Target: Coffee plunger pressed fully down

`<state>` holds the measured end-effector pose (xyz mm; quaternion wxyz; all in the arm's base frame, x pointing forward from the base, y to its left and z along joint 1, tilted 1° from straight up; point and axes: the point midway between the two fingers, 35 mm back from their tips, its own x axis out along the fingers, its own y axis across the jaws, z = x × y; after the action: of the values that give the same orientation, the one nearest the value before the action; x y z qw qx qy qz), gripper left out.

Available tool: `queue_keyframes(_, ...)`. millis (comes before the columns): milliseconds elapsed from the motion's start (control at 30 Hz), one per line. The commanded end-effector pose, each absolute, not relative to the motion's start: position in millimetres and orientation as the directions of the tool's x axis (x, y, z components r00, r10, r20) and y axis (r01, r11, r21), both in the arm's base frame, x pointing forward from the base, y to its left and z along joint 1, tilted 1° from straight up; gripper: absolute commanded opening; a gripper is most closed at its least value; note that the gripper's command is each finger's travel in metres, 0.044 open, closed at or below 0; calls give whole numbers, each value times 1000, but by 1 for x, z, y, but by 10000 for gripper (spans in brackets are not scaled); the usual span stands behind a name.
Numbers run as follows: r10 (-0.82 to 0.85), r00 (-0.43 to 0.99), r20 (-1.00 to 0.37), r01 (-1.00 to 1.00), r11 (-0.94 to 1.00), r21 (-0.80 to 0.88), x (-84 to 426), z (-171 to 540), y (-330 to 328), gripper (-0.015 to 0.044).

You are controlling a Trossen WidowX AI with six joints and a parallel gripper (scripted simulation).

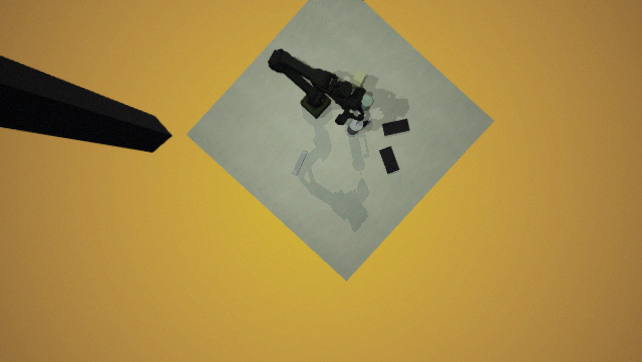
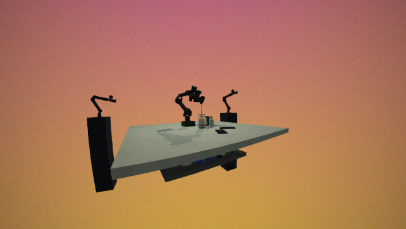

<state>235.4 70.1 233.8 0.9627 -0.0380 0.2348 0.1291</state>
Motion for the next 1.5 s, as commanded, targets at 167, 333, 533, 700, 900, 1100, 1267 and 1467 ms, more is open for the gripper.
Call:
queue_keyframes(167,228,844,-485,-270,963,-17,236,209,70,123)
queue_keyframes(333,228,844,-485,-270,963,-17,237,201,70,123)
queue_keyframes(533,228,844,-485,-270,963,-17,239,191,70,123)
queue_keyframes(700,228,844,-485,-270,963,-17,240,183,71,123)
queue_keyframes(900,228,844,-485,-270,963,-17,241,173,71,123)
queue_keyframes(1100,228,844,-485,-270,963,-17,243,164,71,123)
queue_keyframes(1267,228,844,-485,-270,963,-17,244,156,71,123)
queue_keyframes(1467,228,844,-485,-270,963,-17,246,146,71,123)
